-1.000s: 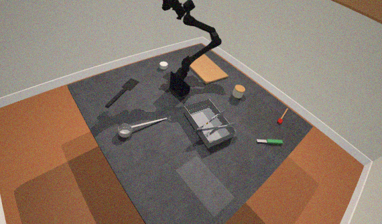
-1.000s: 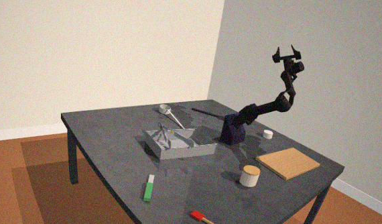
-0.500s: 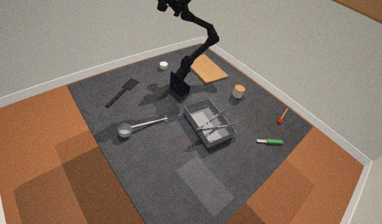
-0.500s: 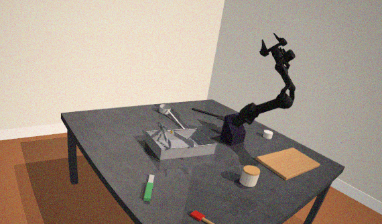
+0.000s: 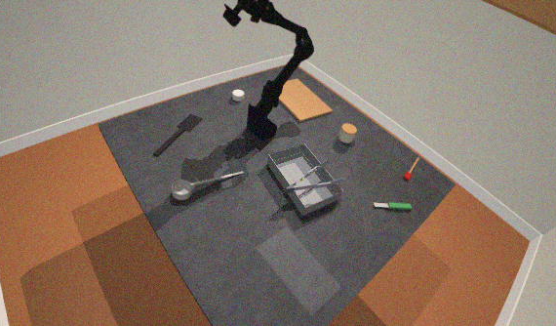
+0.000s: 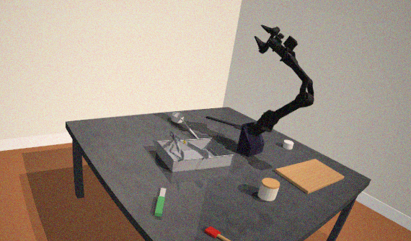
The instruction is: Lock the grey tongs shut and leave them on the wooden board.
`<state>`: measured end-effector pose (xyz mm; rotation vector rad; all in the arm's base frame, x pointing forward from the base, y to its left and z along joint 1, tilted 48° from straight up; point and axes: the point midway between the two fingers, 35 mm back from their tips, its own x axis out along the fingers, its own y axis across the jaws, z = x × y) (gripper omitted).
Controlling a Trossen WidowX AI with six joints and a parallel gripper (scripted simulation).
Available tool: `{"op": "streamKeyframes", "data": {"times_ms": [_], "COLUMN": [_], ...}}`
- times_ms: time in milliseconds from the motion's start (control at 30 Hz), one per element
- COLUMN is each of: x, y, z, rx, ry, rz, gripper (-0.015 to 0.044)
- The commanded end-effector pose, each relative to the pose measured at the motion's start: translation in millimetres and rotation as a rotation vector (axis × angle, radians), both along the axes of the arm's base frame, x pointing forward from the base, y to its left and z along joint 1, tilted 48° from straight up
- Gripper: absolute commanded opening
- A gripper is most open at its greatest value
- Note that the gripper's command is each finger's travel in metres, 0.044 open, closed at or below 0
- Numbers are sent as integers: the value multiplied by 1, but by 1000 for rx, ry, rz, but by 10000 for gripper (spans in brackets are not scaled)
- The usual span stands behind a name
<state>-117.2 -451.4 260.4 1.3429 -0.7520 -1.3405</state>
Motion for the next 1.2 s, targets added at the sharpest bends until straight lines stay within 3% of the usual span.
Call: {"op": "streamKeyframes", "data": {"times_ms": [0, 333, 633, 900, 1167], "x": [37, 156, 299, 402, 471], "y": [-12, -33, -7, 54, 132], "z": [-11, -65, -134, -189, -231], "rx": [28, 93, 20, -226, -616], "ry": [70, 351, 712, 948, 1021], "rz": [123, 540, 1185, 1777, 2296], "gripper": [440, 440, 440, 440, 440]}}
